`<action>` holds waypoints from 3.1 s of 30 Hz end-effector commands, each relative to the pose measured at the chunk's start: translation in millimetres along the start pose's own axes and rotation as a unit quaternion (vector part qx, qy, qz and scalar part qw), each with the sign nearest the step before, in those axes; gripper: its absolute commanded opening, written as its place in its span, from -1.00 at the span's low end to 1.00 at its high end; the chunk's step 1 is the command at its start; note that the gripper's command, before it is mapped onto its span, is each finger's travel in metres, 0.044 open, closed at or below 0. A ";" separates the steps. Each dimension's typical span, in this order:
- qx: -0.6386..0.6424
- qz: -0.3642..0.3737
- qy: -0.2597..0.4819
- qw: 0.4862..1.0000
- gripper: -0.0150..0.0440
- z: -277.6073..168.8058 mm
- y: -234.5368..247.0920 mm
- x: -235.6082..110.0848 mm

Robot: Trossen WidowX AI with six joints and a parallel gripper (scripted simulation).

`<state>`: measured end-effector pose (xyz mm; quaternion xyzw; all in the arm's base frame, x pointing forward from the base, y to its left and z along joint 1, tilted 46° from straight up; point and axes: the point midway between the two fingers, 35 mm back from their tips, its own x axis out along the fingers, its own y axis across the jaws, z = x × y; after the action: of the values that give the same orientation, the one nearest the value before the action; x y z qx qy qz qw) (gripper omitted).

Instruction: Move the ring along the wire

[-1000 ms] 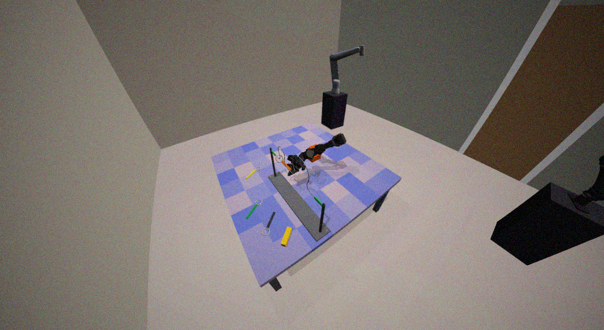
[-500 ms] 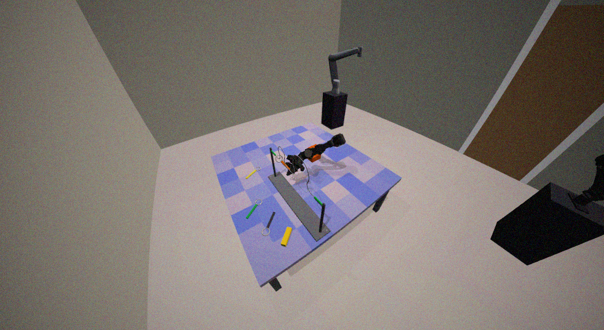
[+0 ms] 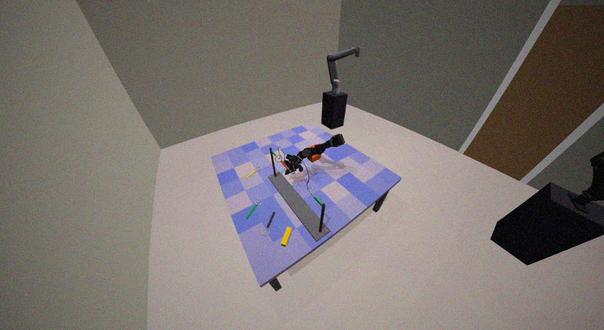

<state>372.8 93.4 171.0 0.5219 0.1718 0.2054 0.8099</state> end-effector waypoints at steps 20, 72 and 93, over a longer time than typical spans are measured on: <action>-0.100 -0.053 0.017 0.993 -1.00 2.5 -45.1 -8.9; -0.138 -0.070 0.020 0.988 -1.00 17.8 -100.4 -23.6; -0.138 -0.070 0.020 0.988 -1.00 5.1 -105.7 -18.8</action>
<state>376.8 40.6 79.6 0.3849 0.1920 0.1841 0.8838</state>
